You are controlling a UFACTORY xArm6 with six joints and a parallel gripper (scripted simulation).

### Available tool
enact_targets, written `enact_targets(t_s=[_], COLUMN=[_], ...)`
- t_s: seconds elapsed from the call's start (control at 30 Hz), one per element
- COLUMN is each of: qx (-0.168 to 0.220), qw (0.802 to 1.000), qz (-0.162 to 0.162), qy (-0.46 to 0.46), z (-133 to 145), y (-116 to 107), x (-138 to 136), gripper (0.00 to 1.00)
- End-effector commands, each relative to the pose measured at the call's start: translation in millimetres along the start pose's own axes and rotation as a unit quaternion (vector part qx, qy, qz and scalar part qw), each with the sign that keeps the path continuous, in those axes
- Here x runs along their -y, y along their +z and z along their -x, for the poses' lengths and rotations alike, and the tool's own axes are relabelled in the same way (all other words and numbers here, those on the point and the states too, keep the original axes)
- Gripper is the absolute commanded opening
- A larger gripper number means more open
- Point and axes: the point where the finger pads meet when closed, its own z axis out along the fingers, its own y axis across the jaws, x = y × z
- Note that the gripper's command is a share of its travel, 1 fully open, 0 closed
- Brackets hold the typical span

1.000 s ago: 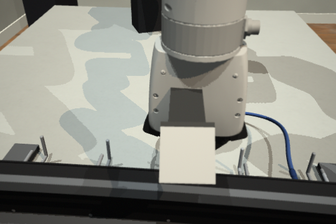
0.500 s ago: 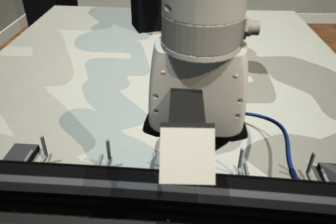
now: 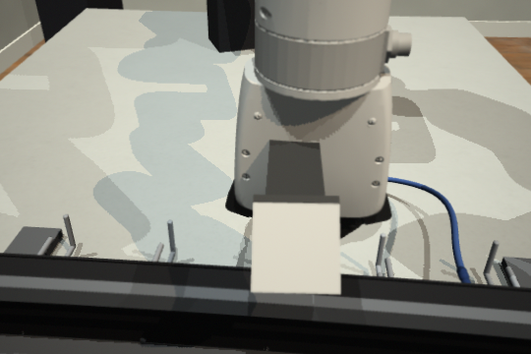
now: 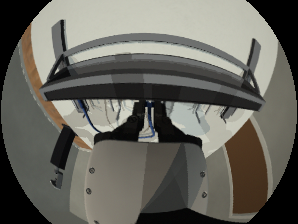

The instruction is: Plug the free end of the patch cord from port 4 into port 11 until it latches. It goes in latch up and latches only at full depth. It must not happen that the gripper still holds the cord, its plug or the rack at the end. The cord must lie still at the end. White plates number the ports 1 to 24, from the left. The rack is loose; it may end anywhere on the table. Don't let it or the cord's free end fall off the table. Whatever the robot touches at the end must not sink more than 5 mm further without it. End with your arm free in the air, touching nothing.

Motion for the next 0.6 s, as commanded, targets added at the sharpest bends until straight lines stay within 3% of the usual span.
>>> enact_targets(t_s=[0.0, 0.57], qx=[-0.002, -0.003], qw=[1.000, 1.000], qz=[0.000, 0.000], qy=[0.000, 0.000], z=[-1.9, -3.8], y=[-1.2, -1.3], x=[0.3, 0.3], gripper=[0.00, 0.00])
